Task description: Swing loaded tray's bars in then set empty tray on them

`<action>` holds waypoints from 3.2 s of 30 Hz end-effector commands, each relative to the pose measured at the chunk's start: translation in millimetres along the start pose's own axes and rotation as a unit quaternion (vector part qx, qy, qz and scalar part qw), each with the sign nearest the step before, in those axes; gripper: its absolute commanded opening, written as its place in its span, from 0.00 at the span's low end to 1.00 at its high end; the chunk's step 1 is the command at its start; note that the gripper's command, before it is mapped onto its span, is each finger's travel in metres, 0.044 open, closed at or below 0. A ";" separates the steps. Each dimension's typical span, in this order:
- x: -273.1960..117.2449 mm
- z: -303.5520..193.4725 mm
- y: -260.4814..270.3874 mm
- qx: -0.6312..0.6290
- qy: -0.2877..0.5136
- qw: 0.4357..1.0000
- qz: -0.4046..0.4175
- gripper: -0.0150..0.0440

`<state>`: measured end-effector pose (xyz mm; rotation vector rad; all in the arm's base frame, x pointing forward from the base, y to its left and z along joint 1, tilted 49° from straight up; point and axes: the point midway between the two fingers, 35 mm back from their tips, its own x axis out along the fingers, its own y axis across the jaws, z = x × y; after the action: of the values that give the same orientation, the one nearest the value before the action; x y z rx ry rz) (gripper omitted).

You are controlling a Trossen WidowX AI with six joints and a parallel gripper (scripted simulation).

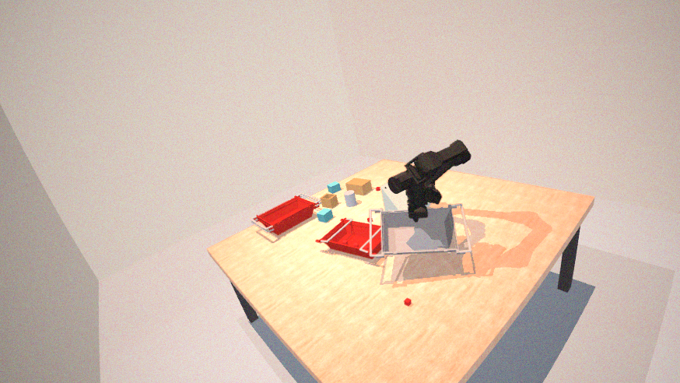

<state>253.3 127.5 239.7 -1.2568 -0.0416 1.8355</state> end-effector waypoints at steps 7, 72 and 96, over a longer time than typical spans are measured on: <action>-8.7 -47.2 6.7 0.026 0.011 1.000 -0.005 0.25; -23.4 -225.4 132.1 0.149 -0.014 0.988 -0.031 0.25; -21.3 -244.0 142.3 0.149 -0.015 0.988 -0.031 0.25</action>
<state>347.4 -69.8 64.8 -0.9833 0.1760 1.7592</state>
